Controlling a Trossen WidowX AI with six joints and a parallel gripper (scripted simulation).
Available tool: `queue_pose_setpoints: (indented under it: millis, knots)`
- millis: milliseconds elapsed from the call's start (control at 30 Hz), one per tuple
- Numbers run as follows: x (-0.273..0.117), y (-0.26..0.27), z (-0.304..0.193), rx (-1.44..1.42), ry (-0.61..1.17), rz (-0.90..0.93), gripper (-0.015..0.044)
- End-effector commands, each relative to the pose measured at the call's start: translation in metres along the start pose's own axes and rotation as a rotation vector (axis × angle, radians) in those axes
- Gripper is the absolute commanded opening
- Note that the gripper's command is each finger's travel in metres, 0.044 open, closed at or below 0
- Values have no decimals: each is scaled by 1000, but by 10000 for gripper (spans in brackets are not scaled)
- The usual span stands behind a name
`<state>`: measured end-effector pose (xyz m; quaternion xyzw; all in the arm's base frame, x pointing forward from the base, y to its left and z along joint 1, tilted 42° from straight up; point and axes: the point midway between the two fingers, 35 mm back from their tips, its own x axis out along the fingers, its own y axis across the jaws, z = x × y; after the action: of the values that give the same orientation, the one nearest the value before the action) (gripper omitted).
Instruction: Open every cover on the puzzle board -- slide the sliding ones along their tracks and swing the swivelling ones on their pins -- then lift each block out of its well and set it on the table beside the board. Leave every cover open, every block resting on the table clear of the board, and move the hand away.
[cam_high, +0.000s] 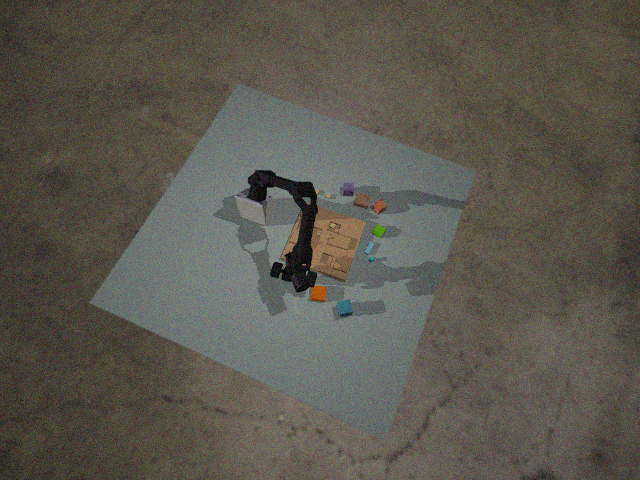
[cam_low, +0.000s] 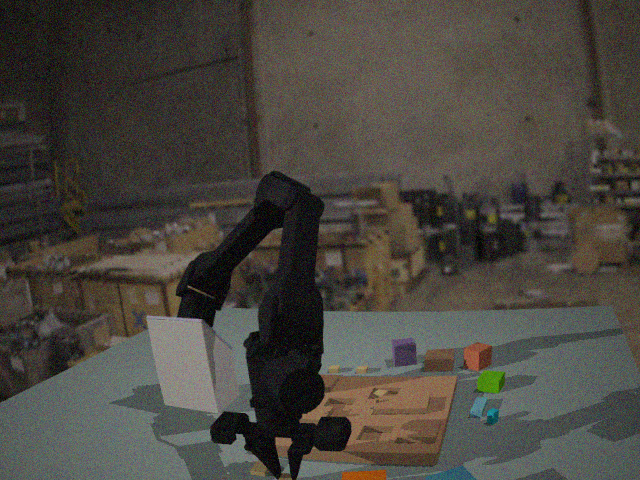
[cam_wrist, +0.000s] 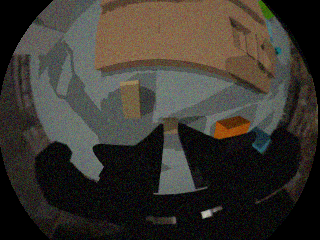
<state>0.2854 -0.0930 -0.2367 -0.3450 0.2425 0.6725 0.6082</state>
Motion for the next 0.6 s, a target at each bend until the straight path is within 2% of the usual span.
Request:
queue_pose_setpoints:
  millis: [0, 67, 500, 567]
  knots:
    - [6, 2, 2, 7, -7, 1, 80]
    - [6, 2, 2, 7, -7, 1, 80]
    - [2, 1, 1, 1, -2, 2, 421]
    - [-2, 1, 0, 1, -2, 2, 440]
